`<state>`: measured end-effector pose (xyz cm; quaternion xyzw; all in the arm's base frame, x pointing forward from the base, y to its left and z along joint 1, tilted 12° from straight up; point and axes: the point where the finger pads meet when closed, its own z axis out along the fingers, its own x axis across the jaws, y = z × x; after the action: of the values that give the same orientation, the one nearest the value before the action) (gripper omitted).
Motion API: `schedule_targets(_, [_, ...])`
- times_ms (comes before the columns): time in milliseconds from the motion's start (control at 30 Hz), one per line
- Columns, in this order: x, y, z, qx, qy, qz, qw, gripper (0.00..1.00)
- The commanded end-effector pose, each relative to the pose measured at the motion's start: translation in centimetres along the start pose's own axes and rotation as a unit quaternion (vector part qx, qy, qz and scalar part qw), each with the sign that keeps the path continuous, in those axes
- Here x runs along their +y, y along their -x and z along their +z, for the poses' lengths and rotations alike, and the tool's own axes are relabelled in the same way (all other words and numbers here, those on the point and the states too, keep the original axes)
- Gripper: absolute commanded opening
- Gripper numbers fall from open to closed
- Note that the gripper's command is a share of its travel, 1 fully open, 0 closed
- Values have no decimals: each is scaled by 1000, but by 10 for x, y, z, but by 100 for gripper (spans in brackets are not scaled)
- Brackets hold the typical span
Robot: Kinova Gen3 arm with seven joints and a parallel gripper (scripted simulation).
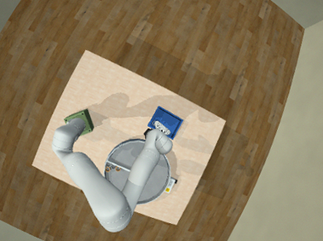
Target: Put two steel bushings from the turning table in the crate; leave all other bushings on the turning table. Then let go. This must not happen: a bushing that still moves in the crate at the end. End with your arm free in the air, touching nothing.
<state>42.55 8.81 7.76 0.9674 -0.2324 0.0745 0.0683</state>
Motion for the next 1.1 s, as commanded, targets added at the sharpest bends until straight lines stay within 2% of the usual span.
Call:
schedule_targets(0, [0, -1, -1, 2, -1, 1, 1000, 40])
schedule_targets(167, [55, 3, 1, 1, -1, 75, 997, 40])
schedule_targets(567, [55, 3, 1, 1, -1, 75, 997, 40])
schedule_targets(733, [110, 7, 4, 0, -1, 149, 989, 40])
schedule_targets(1067, [110, 7, 4, 0, -1, 149, 989, 40])
